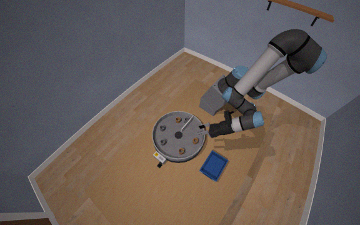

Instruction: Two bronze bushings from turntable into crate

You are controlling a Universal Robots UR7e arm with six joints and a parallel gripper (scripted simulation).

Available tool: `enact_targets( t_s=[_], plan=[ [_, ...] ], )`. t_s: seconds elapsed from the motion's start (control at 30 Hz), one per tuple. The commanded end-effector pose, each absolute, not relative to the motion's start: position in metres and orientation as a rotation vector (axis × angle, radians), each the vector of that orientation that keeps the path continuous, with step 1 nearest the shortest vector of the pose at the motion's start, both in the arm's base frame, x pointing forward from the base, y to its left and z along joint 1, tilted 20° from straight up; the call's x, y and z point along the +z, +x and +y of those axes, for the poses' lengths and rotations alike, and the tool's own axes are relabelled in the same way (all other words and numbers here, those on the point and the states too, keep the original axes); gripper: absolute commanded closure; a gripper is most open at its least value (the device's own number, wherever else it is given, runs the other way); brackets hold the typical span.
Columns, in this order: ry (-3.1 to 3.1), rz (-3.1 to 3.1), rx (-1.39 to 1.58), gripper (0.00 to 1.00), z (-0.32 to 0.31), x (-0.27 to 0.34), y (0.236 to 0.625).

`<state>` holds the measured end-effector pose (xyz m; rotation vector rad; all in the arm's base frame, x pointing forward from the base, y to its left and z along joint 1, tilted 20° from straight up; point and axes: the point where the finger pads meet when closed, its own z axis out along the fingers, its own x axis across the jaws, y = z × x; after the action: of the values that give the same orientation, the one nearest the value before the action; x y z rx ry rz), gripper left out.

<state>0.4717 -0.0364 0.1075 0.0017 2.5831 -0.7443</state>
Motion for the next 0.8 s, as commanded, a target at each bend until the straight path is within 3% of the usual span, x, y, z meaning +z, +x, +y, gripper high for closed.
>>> enact_targets(
  t_s=[0.0, 0.3, 0.47, 0.77],
  plan=[
    [-0.015, 2.649, -0.642, 0.00, -0.0376, 0.1077, 0.4728],
    [-0.015, 2.649, -0.642, 0.00, -0.0376, 0.1077, 0.4728],
    [-0.057, 2.774, -0.377, 0.00, -0.0377, 0.1080, 0.4721],
    [-0.057, 2.774, -0.377, 0.00, -0.0377, 0.1080, 0.4721]
  ],
)
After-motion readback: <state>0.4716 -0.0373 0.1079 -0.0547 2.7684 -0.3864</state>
